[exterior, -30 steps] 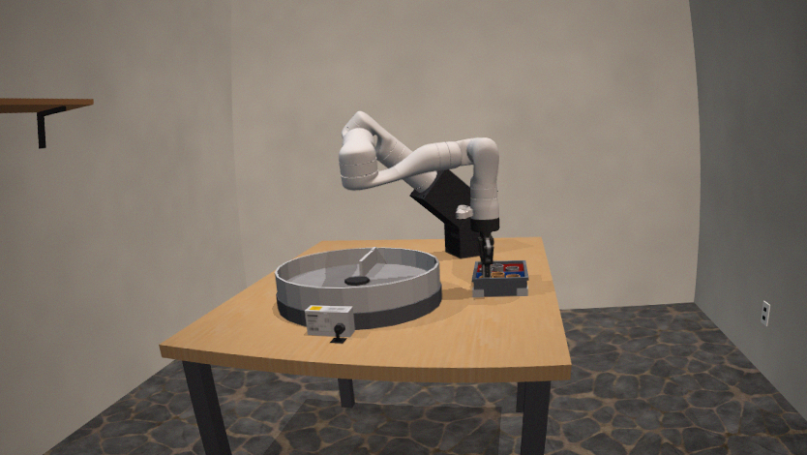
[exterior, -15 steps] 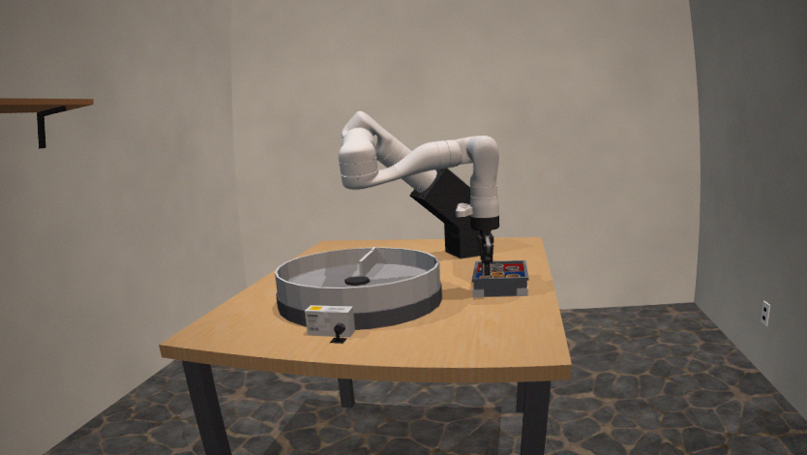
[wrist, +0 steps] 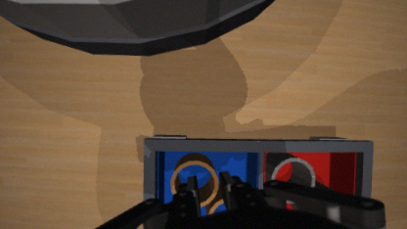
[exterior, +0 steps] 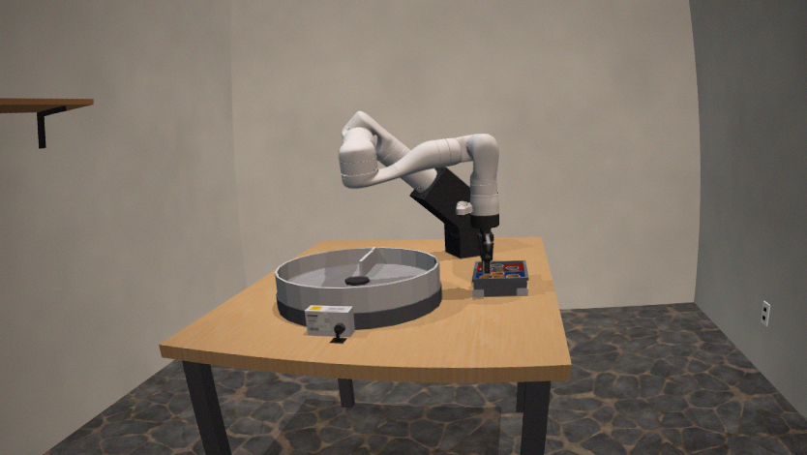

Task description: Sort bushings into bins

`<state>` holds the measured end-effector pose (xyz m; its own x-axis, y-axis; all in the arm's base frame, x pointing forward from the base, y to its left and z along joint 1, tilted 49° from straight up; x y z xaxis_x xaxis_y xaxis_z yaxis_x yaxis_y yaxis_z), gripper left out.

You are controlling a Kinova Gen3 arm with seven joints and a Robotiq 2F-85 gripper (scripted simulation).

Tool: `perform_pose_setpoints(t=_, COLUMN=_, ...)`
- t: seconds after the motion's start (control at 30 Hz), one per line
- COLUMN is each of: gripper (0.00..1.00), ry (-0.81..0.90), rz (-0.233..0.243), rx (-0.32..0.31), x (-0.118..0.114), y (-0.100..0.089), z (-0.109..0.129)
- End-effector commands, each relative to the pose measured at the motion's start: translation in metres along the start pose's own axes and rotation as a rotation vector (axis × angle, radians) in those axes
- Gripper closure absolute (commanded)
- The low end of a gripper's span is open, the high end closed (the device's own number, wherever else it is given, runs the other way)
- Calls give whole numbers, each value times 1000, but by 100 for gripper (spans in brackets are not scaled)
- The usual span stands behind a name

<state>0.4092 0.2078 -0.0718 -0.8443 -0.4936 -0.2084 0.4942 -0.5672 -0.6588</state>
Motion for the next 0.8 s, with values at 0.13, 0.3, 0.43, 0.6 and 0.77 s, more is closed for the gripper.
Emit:
perform_pose_setpoints(t=0.13, gripper=81, ry=1, rz=-2, rx=1, x=1, y=-5, z=1)
perform_pose_setpoints(t=0.3, gripper=81, ry=0, rz=1, rx=0, x=-1, y=-37, z=0)
perform_pose_setpoints(t=0.43, gripper=81, ry=1, rz=0, rx=0, x=-1, y=-61, z=0)
perform_pose_setpoints(t=0.6, gripper=81, ry=1, rz=-2, rx=1, x=-1, y=-109, z=0)
perform_pose_setpoints(t=0.77, gripper=81, ry=1, rz=-2, rx=1, x=-1, y=-120, z=0)
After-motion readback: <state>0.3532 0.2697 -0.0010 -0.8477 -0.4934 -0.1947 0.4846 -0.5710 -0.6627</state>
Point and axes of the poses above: the point where the finger pads meet when closed, its own y axis out along the fingers, its own x axis across the jaws, z = x × y, the point moved 6 cm from there along -y, back along the fingers, and after that the axes turned 4 degrees about -y, right-handed, at the moved point
